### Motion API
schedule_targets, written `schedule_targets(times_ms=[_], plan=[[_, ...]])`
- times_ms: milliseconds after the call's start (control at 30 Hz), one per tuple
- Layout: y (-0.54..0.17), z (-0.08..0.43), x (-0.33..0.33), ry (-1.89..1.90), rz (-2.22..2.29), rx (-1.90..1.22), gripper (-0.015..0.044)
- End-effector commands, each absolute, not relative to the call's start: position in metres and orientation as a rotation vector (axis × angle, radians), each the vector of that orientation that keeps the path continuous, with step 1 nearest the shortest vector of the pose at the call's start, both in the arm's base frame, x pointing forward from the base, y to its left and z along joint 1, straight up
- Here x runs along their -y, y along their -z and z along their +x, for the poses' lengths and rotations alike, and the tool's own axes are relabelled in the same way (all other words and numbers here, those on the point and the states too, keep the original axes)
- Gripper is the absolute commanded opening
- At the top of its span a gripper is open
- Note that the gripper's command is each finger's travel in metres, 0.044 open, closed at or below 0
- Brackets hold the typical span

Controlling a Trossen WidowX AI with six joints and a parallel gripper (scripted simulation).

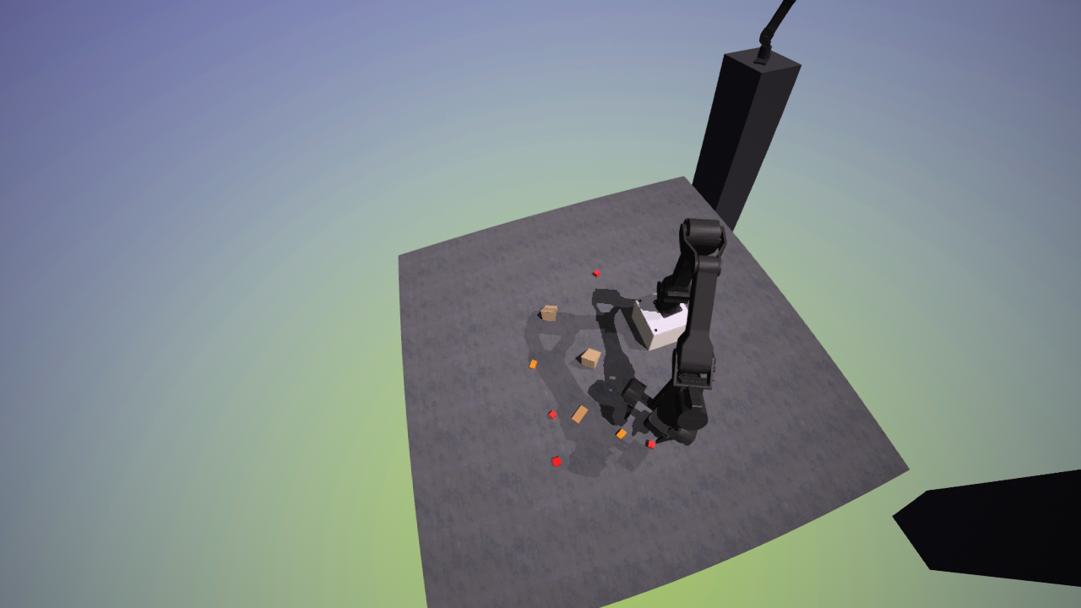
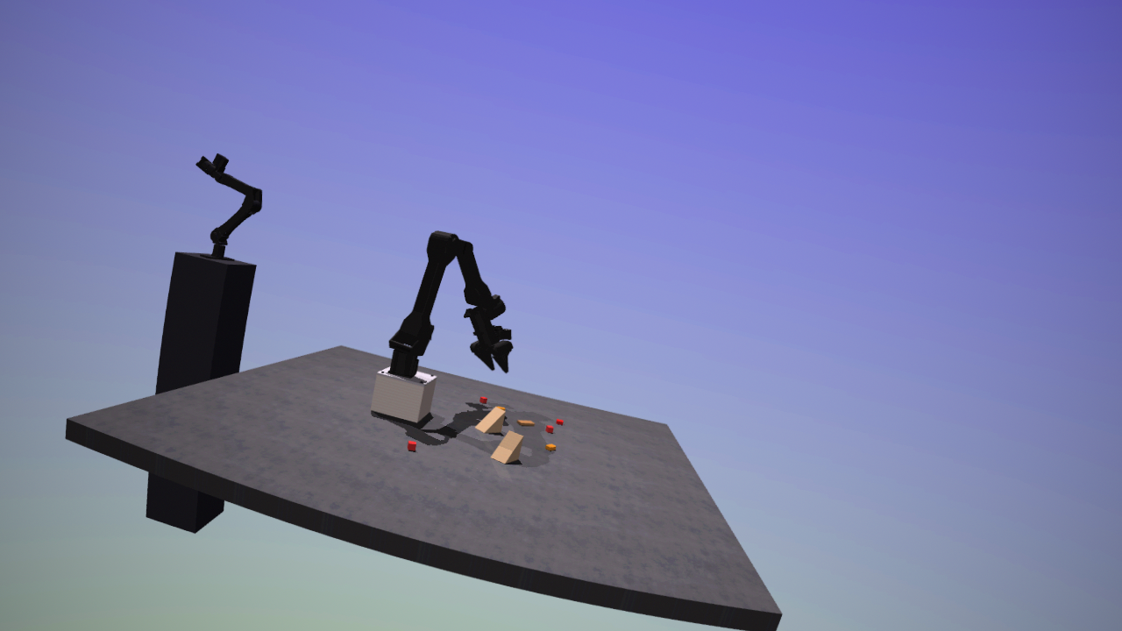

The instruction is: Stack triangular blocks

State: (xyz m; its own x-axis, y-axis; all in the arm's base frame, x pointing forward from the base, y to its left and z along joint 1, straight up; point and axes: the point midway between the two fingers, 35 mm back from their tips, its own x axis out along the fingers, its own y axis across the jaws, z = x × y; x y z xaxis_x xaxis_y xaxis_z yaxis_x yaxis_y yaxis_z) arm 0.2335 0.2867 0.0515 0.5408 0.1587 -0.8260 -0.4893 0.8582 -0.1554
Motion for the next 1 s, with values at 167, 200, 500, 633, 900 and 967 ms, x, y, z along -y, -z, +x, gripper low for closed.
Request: schedule_targets(times_ms=[167,200,500,633,900,967], plan=[[-0.042,0.335,-0.167,-0.227,-0.720,-1.121,0.0440],[-0.042,0.343,-0.150,-0.226,-0.761,-1.157,0.0440],[-0.038,0.376,0.009,-0.360,-1.015,-1.532,0.0440],[-0.038,0.366,0.082,-0.511,-1.046,-1.691,0.0440],[-0.038,0.352,0.125,-0.630,-1.037,-1.771,0.0440],[-0.038,0.352,0.125,-0.630,-1.037,-1.771,0.0440]])
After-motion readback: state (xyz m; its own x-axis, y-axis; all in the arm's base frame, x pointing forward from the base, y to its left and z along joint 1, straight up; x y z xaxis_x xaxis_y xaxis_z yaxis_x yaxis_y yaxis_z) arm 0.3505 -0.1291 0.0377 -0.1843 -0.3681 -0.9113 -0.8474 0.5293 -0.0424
